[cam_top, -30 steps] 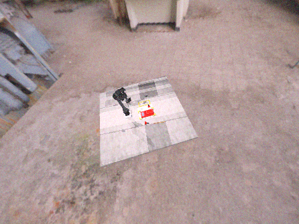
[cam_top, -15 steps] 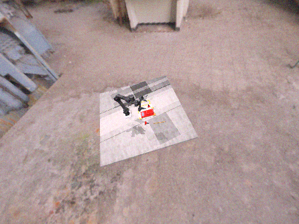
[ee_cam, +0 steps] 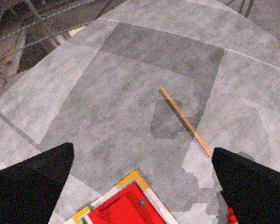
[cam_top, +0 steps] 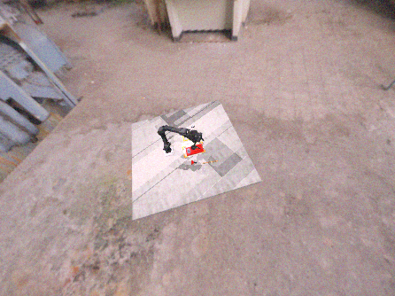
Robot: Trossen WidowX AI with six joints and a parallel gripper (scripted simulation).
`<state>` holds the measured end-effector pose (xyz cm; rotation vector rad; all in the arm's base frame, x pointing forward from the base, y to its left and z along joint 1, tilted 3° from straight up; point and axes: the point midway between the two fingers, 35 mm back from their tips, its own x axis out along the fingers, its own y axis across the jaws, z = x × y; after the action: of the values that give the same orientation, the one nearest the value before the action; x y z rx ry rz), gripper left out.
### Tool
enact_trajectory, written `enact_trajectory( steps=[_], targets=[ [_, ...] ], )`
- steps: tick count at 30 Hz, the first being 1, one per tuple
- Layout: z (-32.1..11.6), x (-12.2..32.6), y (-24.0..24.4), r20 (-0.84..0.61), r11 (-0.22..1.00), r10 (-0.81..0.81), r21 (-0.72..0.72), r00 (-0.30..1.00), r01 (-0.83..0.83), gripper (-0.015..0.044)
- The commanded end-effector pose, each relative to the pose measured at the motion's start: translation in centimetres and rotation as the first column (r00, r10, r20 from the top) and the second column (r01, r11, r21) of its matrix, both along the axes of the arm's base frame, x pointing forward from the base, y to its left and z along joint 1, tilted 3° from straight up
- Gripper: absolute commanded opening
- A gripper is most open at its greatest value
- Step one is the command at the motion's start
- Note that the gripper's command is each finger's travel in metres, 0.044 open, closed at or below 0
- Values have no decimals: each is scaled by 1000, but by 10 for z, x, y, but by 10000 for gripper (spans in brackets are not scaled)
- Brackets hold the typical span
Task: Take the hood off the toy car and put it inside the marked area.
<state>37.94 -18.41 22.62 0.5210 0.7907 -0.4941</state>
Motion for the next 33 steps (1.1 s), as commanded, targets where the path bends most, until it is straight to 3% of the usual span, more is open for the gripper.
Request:
enact_trajectory(
  steps=[1, 5, 9, 33],
  targets=[
    [-48, -2, 39, -261, 970, 239, 22, 935, -242, 440],
    [-85, -15, 75, -464, 879, 460, 116, 757, -462, 440],
    [-107, -28, 103, -572, 759, 613, 233, 545, -608, 440],
    [-120, -29, 104, -576, 752, 619, 239, 534, -614, 440]
  ],
)
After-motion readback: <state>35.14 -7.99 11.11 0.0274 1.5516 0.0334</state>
